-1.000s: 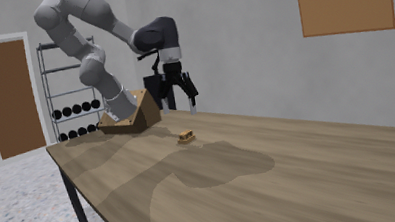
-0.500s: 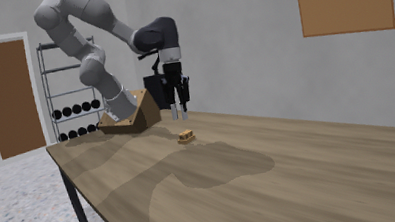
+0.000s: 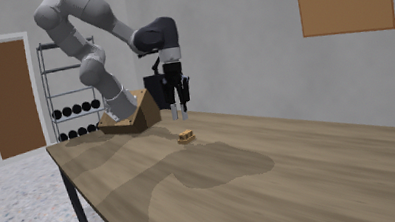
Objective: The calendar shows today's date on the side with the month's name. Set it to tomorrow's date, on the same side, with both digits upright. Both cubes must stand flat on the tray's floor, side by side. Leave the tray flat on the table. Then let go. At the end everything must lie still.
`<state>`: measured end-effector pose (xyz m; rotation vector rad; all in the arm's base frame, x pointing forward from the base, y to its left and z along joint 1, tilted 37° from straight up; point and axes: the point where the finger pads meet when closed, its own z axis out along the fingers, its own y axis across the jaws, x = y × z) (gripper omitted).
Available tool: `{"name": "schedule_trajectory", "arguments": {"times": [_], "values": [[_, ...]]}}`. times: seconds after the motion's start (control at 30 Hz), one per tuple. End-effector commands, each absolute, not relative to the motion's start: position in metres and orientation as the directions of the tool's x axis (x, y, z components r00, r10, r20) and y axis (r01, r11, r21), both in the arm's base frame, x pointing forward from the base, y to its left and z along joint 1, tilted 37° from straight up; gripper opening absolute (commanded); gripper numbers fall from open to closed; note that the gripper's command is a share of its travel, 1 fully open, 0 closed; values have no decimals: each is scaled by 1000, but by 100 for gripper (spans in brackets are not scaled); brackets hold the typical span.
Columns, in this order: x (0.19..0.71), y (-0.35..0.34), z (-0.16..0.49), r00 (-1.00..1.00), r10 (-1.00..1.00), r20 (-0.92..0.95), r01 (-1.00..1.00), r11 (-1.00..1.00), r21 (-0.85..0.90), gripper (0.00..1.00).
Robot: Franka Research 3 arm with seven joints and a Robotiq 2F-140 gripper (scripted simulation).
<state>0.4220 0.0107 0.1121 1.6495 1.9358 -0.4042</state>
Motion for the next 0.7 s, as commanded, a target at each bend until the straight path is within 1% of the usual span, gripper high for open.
{"name": "schedule_trajectory", "arguments": {"times": [0.0, 0.67], "values": [[423, 12, 112, -95, 804, -586, 971, 204, 122, 28], [424, 9, 108, -94, 804, -588, 971, 203, 123, 28]]}}
